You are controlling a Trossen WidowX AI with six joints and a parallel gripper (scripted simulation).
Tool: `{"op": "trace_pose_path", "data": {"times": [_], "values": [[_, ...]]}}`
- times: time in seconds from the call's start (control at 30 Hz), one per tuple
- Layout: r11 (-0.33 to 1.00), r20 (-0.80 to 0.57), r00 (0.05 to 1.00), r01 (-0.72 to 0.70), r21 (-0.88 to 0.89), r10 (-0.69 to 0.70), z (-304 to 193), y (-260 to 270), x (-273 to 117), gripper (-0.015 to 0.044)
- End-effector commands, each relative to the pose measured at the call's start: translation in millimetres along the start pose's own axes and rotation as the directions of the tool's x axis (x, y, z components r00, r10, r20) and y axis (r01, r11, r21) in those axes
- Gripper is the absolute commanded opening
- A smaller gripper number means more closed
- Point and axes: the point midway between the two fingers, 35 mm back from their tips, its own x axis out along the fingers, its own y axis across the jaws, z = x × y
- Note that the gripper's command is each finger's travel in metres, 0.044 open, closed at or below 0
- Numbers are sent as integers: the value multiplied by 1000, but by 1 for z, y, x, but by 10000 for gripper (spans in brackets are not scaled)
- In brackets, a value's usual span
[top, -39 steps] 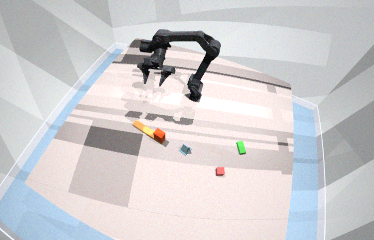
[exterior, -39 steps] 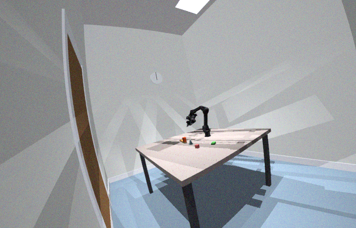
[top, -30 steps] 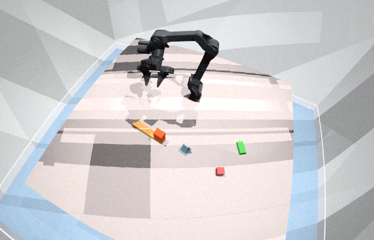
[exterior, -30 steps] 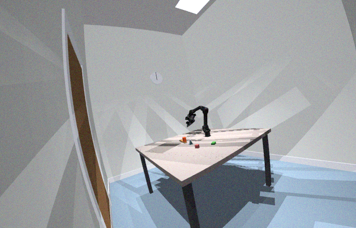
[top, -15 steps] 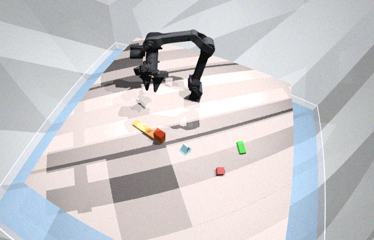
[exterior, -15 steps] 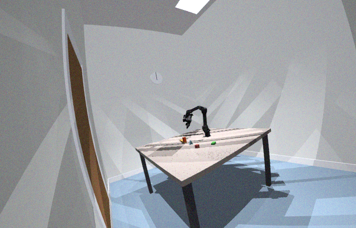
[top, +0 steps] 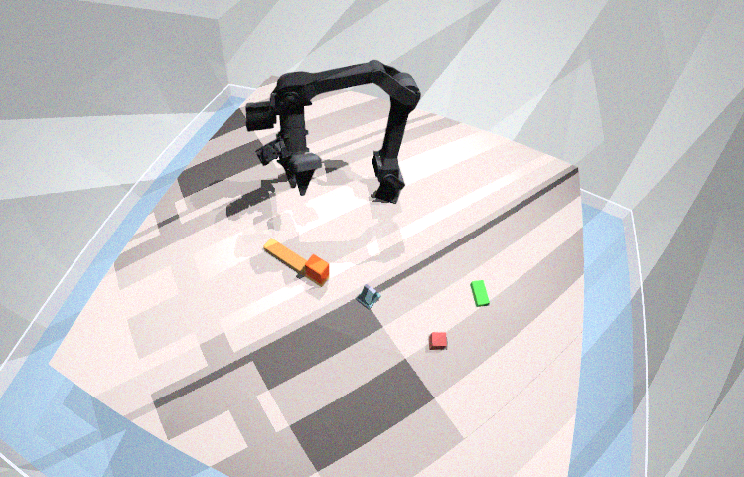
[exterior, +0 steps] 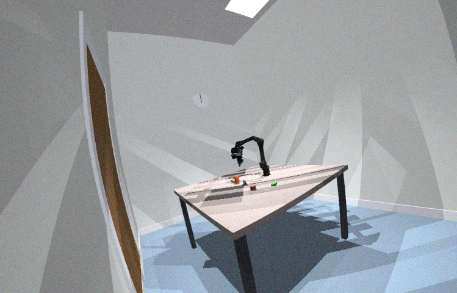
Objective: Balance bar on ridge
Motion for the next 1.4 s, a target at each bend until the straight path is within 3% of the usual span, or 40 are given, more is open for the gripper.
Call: {"op": "trace_pose_path", "data": {"times": [0.0, 0.7, 1.37], "values": [[997, -31, 999, 31, 71, -29, 4, 3, 5, 315], [882, -146, 968, 247, 402, -204, 28, 32, 36, 315], [617, -176, 909, 388, 684, -377, 43, 63, 62, 315]]}}
